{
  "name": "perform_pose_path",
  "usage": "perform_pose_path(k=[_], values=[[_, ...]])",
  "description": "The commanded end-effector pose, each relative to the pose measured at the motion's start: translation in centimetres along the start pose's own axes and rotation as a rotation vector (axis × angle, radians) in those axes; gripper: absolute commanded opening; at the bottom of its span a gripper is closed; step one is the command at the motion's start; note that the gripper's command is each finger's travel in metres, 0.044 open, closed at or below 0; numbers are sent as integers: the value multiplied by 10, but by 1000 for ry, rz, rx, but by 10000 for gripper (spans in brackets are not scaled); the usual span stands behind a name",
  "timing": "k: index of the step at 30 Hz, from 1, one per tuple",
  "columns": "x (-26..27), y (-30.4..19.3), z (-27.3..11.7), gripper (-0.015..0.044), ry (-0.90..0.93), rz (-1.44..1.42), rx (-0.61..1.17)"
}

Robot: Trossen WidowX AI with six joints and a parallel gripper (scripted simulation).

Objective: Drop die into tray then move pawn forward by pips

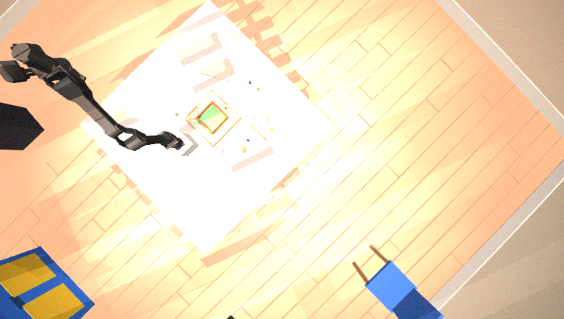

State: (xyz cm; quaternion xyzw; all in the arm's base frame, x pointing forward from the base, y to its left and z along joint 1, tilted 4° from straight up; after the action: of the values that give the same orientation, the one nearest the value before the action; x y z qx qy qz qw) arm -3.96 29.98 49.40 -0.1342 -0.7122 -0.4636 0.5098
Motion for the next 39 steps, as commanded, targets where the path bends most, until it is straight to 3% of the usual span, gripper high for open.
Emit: perform_pose_path(k=[1, 13, 22, 31, 39], values=[[-45, 23, -12, 275, -133, 7, -94], [-155, 69, -94, 275, -489, 40, -330], [-247, 81, -203, 275, -848, 76, -492], [-302, 41, -328, 275, -1178, 216, -624], [-335, -33, -430, 275, -1451, 390, -646]])
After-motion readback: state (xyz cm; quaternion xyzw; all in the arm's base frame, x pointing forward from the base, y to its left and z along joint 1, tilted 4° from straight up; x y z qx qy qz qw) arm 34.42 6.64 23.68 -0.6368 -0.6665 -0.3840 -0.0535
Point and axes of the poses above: the point midway between the two fingers, 35 mm back from their tips, its own z axis out along the fingers, its own x axis across the jaws, y = z × x, the point moved 4 cm from there along -z, back along the fingers, and after that the axes turned 9 degrees about z, right-handed, at the moved point
